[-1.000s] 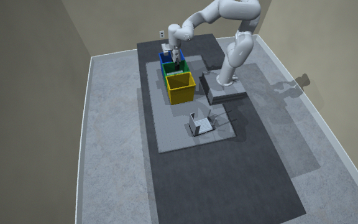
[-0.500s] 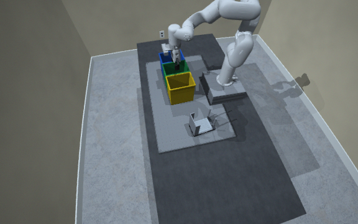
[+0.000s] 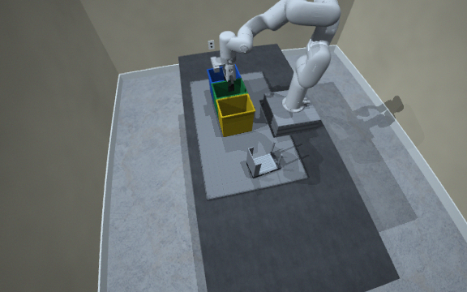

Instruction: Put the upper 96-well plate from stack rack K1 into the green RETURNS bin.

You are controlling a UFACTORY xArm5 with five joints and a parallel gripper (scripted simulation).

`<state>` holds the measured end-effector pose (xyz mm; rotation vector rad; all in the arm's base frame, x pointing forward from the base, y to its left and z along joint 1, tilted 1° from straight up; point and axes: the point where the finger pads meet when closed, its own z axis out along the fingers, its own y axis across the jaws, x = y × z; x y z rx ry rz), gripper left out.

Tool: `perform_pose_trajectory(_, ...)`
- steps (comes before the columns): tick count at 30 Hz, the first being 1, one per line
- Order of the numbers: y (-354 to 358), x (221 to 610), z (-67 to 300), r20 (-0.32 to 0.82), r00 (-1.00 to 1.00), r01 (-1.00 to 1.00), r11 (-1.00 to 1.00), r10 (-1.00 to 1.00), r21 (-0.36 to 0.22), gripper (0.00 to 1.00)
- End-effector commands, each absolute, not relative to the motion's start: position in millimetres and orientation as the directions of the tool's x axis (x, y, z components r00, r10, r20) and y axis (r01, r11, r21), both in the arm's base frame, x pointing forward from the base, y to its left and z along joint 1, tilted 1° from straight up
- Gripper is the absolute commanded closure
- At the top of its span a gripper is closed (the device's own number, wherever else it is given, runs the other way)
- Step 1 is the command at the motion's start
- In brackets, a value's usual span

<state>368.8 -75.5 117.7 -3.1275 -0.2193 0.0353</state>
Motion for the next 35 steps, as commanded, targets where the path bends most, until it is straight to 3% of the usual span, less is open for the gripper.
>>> perform_pose_trajectory(1,-76,371,128,-0.017,0.99,0.14,-0.99,0.14,-0.006,0.0)
perform_pose_trajectory(14,-76,371,158,-0.017,0.99,0.14,-0.99,0.14,-0.006,0.0)
perform_pose_trajectory(35,-76,371,158,-0.017,0.99,0.14,-0.99,0.14,-0.006,0.0)
